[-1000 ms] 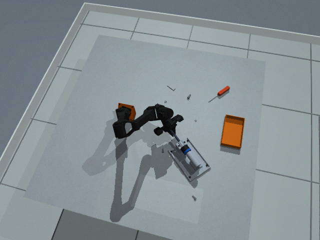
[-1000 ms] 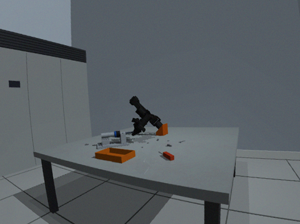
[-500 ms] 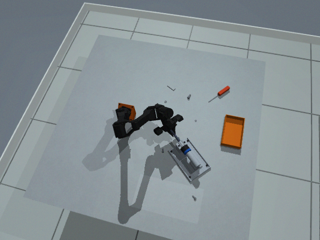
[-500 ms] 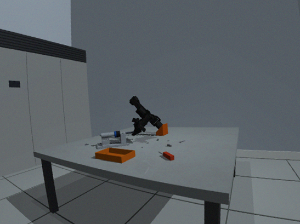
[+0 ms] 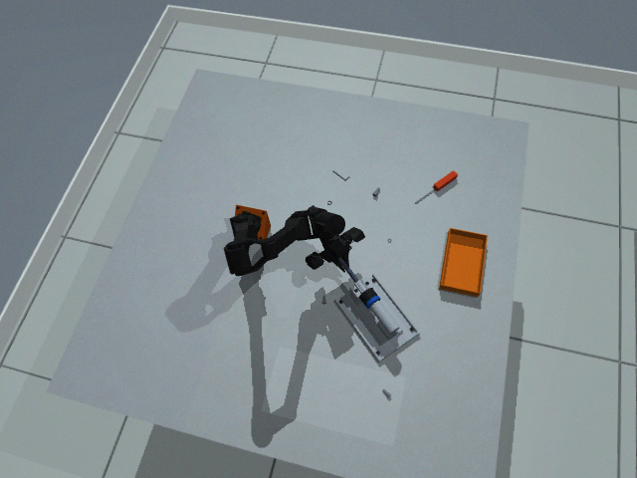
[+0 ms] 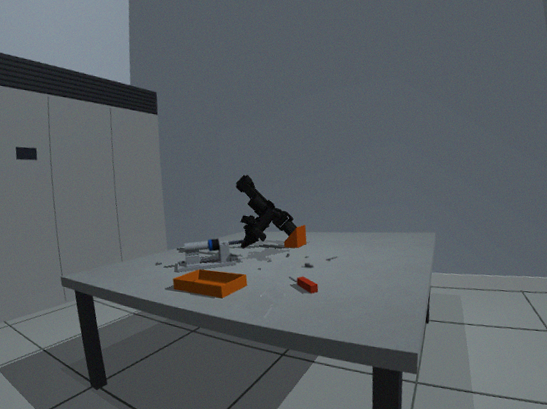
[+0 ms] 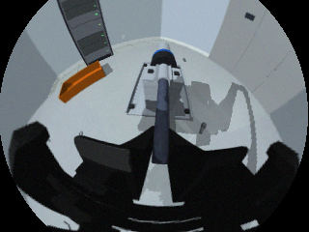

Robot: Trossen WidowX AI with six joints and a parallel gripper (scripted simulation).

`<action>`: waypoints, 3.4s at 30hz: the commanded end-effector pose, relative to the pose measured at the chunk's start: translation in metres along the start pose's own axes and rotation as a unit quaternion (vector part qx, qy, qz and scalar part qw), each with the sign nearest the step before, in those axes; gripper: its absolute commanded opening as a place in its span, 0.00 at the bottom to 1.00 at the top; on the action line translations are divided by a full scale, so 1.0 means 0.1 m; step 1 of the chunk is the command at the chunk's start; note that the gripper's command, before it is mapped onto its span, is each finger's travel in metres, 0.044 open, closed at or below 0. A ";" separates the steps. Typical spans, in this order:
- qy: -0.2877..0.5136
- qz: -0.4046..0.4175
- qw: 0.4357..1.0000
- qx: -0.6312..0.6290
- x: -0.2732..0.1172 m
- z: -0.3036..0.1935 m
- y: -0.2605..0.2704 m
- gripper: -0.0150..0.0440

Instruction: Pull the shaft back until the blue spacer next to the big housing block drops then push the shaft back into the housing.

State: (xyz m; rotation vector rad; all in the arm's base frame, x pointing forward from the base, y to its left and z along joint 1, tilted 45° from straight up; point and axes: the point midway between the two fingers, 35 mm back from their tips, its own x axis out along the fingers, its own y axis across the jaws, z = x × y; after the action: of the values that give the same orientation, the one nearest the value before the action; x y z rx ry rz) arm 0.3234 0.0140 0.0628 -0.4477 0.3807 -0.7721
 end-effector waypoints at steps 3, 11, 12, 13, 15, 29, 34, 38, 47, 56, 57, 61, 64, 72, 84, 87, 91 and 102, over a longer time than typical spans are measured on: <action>-0.001 -0.001 1.000 0.001 -0.01 -0.01 0.00 0.25; -0.001 -0.001 1.000 0.001 -0.02 -0.01 0.00 0.25; -0.001 -0.001 1.000 0.001 -0.02 -0.01 0.00 0.25; -0.001 -0.001 1.000 0.001 -0.02 -0.01 0.00 0.25; -0.001 -0.001 1.000 0.001 -0.02 -0.02 0.00 0.25; 0.000 0.000 1.000 0.000 -0.01 -0.01 0.00 0.25; -0.001 -0.001 1.000 0.001 -0.01 -0.01 0.00 0.25; -0.001 -0.001 1.000 0.001 0.00 0.00 0.00 0.25; -0.001 -0.001 1.000 0.001 0.02 0.02 0.00 0.25; -0.001 -0.001 1.000 0.001 0.04 0.04 0.00 0.25; -0.001 -0.001 1.000 0.001 0.04 0.05 0.00 0.25; -0.001 -0.001 1.000 0.001 0.05 0.06 0.00 0.25; -0.001 -0.001 1.000 0.001 0.06 0.06 0.00 0.25; -0.001 -0.001 1.000 0.001 0.07 0.08 0.00 0.25; -0.001 -0.001 1.000 0.001 0.10 0.11 0.00 0.25; -0.001 -0.001 1.000 0.001 0.11 0.12 0.00 0.25; -0.001 -0.001 1.000 0.001 0.12 0.13 0.00 0.25; -0.001 -0.001 1.000 0.001 0.14 0.15 0.00 0.25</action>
State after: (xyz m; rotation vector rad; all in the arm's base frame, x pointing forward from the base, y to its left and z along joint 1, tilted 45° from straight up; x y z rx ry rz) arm 0.3375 0.0078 0.0712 -0.4521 0.3809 -0.7742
